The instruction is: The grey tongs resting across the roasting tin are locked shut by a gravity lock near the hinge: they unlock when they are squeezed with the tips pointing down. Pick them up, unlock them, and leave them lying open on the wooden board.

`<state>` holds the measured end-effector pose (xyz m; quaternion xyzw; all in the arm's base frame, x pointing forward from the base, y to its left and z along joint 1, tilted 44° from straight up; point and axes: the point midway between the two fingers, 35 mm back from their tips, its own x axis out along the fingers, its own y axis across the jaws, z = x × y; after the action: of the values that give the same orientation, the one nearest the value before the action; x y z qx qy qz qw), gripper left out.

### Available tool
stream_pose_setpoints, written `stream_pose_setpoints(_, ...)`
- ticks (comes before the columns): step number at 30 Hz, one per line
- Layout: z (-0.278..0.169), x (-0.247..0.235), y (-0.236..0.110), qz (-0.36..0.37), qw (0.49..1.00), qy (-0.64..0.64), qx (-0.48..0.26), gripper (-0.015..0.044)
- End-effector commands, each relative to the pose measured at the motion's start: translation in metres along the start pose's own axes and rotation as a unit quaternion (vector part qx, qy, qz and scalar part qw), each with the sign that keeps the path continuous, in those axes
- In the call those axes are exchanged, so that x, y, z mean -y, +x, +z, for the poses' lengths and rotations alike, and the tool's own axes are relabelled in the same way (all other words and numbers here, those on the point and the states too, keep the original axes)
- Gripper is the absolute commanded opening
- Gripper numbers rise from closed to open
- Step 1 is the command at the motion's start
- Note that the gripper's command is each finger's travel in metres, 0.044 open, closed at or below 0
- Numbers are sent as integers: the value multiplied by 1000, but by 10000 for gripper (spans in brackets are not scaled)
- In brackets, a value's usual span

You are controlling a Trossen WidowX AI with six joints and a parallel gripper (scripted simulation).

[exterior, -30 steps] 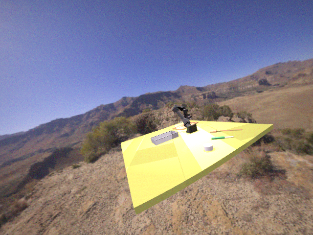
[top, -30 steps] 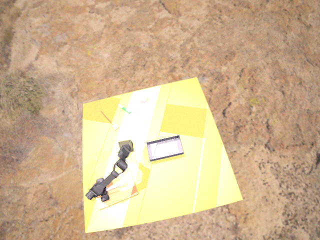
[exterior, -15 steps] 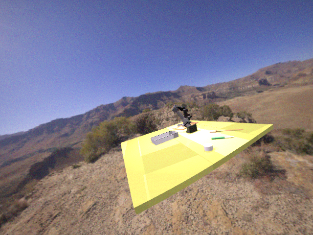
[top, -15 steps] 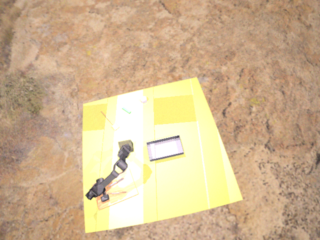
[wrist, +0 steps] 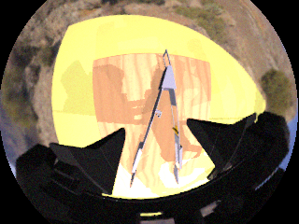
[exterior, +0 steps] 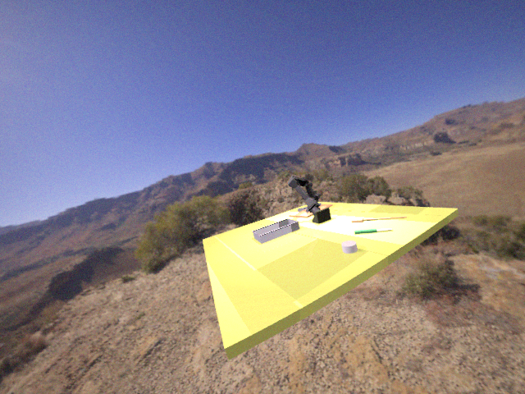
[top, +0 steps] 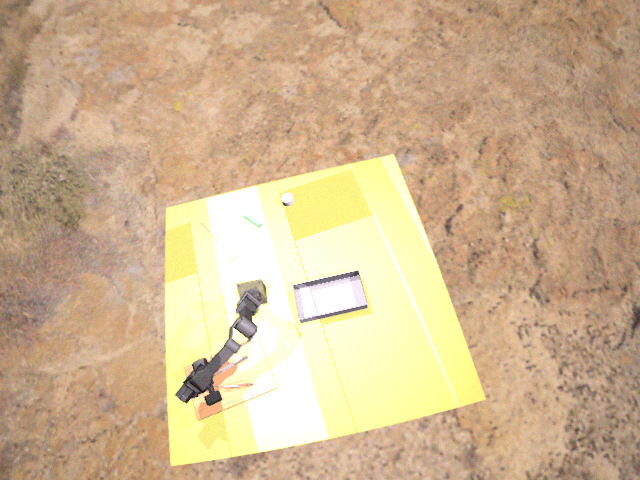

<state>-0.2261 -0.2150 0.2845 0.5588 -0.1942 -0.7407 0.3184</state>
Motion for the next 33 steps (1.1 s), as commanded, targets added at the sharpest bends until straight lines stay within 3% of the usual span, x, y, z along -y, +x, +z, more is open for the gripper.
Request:
stream_pose_setpoints(1, -6, -27, -5, 19, 997, -60, 36, 440)
stream_pose_setpoints(9, -79, -100, -11, 101, 964, -244, 6, 440)
stream_pose_setpoints(17, -152, -145, -31, 191, 923, -330, -59, 440)
stream_pose_setpoints(27, -277, -157, -56, 273, 809, -480, -200, 440)
stream_pose_setpoints(33, -324, -149, -85, 333, 730, -550, -233, 440)
